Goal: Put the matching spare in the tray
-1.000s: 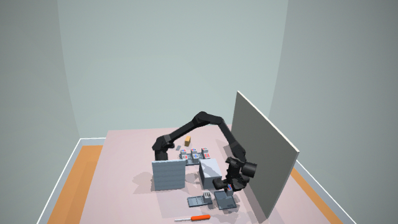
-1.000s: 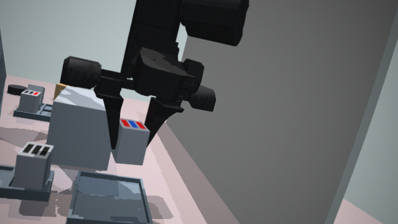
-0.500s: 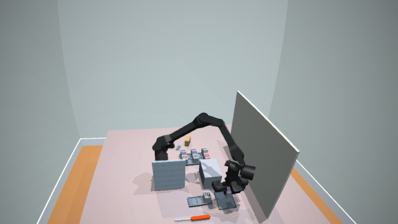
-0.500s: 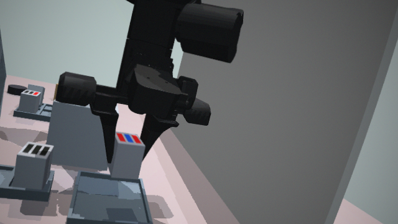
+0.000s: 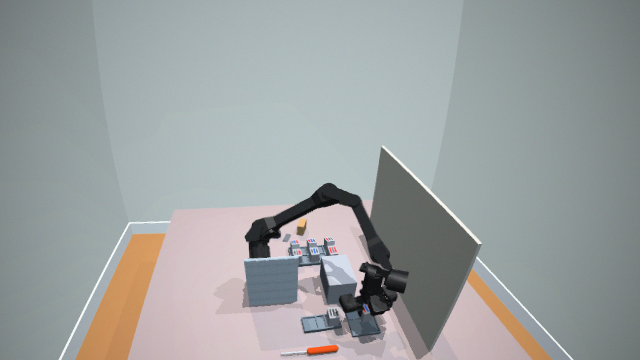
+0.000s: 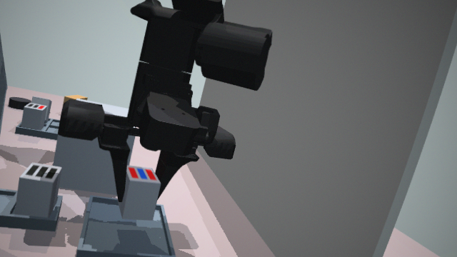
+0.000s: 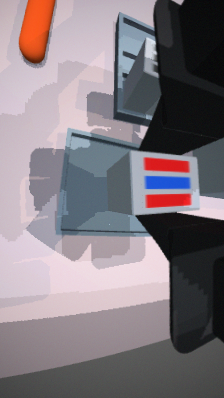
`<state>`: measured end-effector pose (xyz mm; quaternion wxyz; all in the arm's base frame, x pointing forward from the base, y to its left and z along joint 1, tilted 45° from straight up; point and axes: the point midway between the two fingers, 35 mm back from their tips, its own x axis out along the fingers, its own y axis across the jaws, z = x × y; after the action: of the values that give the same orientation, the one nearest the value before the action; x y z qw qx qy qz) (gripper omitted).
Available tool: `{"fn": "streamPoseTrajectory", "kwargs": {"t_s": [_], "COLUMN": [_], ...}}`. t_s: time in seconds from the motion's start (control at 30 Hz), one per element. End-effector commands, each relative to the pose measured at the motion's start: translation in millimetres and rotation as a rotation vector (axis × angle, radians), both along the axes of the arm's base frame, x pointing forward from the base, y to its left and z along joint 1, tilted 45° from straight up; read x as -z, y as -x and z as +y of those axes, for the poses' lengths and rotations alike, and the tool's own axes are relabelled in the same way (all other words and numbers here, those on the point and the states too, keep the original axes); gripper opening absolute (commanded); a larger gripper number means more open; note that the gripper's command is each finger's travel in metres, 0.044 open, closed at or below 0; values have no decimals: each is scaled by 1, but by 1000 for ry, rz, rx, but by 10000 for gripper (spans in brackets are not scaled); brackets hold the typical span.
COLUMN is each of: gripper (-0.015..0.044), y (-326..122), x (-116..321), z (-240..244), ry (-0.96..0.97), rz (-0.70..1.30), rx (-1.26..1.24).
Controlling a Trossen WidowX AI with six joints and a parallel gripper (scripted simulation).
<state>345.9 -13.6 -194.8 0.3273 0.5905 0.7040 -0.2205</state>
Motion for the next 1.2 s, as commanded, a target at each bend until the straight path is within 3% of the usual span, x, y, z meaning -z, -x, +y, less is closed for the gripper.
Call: {"fn": "streamPoseTrajectory", "kwargs": {"t_s": [0.0,0.37,0.93,1.17], "gripper": [0,0,440,440], "y": [4,6,4,-5], "x": [6,12,9,-55], "z": [6,13,10,-54], "ry": [-6,-8,-3,-1], "rz": [8,9,2,7], "rx": [2,1,-2,1]}}
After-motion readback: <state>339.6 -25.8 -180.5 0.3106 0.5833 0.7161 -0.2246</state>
